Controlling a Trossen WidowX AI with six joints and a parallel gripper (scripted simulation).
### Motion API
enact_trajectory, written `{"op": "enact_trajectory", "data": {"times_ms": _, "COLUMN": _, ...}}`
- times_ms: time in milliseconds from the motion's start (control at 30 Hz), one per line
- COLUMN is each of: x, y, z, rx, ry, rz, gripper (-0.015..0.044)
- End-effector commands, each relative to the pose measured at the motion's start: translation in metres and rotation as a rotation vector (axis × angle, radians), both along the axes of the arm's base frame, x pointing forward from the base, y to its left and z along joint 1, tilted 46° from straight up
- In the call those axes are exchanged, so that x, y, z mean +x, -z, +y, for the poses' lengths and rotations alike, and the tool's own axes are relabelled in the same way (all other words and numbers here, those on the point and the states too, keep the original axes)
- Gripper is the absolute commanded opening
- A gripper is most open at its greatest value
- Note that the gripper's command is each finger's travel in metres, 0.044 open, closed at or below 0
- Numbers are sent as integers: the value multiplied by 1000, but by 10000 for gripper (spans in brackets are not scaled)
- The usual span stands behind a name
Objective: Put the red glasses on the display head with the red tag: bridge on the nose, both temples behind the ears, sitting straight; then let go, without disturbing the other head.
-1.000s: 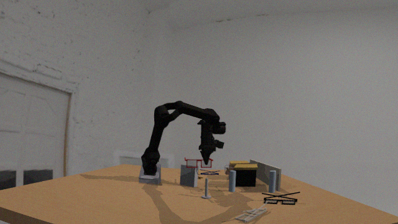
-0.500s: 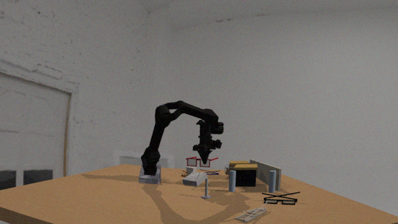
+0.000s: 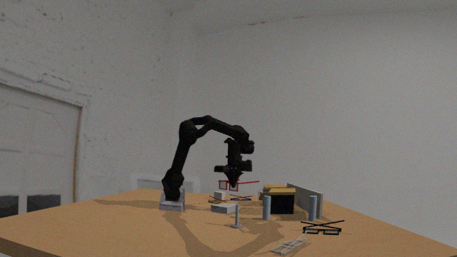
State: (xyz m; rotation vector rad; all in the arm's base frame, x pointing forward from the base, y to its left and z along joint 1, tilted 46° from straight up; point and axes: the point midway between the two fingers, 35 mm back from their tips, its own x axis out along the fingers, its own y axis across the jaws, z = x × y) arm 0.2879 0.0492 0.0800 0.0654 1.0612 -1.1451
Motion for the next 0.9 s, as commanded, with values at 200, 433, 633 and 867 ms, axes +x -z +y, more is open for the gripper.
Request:
{"op": "enact_trajectory", "data": {"times_ms": 200, "x": -7, "y": 10, "z": 9, "rx": 1, "ry": 226, "rz": -217, "gripper": 0}}
{"op": "enact_trajectory", "data": {"times_ms": 433, "x": -11, "y": 15, "z": 15, "rx": 0, "ry": 381, "rz": -371, "gripper": 0}}
{"op": "enact_trajectory", "data": {"times_ms": 633, "x": -14, "y": 20, "z": 20, "rx": -1, "ry": 513, "rz": -504, "gripper": 0}}
{"op": "enact_trajectory", "data": {"times_ms": 867, "x": -19, "y": 25, "z": 25, "rx": -3, "ry": 667, "rz": -660, "gripper": 0}}
